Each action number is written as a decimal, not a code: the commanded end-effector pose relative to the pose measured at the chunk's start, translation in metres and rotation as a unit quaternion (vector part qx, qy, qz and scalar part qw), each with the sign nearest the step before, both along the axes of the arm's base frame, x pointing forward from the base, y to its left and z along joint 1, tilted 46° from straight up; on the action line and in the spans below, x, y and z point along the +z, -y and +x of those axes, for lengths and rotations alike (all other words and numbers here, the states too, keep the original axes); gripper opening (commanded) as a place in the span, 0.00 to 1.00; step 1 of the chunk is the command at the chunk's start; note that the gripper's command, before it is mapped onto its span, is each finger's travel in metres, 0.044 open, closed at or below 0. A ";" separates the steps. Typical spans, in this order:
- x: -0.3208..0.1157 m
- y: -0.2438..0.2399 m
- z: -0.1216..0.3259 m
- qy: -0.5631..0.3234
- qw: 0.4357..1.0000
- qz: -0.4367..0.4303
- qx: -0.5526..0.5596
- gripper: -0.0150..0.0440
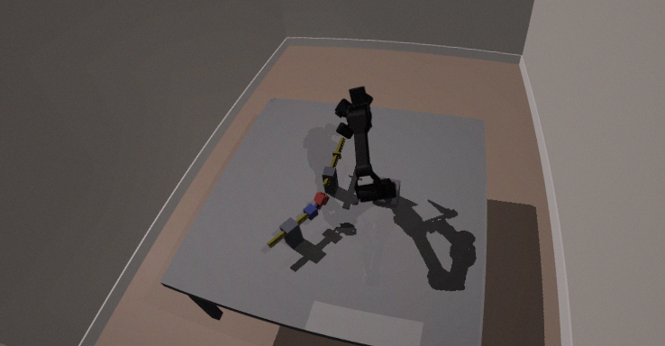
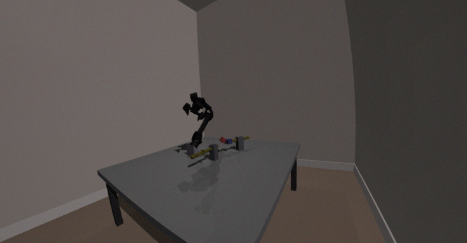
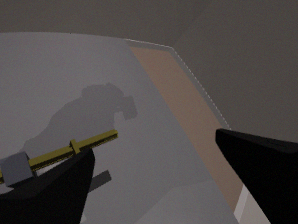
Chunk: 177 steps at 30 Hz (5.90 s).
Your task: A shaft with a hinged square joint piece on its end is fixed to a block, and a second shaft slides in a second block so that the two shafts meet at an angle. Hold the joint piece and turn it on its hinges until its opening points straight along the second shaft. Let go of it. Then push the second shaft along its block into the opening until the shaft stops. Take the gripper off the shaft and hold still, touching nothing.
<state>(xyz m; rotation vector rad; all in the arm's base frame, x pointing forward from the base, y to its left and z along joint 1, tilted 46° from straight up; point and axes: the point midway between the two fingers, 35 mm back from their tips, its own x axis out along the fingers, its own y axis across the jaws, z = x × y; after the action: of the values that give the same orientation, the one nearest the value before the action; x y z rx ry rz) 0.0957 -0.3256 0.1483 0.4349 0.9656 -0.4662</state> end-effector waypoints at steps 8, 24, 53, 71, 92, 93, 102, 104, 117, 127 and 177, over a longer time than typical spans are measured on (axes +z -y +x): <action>0.015 -0.108 0.058 0.055 0.982 0.114 0.140 1.00; 0.042 -0.216 0.081 0.099 0.933 0.235 0.253 1.00; 0.000 -0.256 0.103 0.082 0.766 0.127 0.625 1.00; -0.022 -0.278 0.109 0.087 0.718 0.110 0.681 1.00; 0.024 -0.312 0.150 0.090 0.718 0.110 0.681 1.00; 0.024 -0.312 0.150 0.090 0.718 0.110 0.681 1.00; 0.014 -0.322 0.153 0.089 0.718 0.110 0.681 1.00; 0.012 -0.324 0.154 0.089 0.718 0.109 0.681 1.00; 0.004 -0.333 0.156 0.090 0.718 0.110 0.681 0.82; 0.004 -0.333 0.156 0.090 0.718 0.110 0.681 0.56; 0.004 -0.333 0.156 0.090 0.718 0.110 0.681 0.56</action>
<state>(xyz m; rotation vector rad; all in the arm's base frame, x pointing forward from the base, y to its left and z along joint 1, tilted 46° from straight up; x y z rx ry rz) 0.2517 0.0064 0.1525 -0.1140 0.9072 1.0434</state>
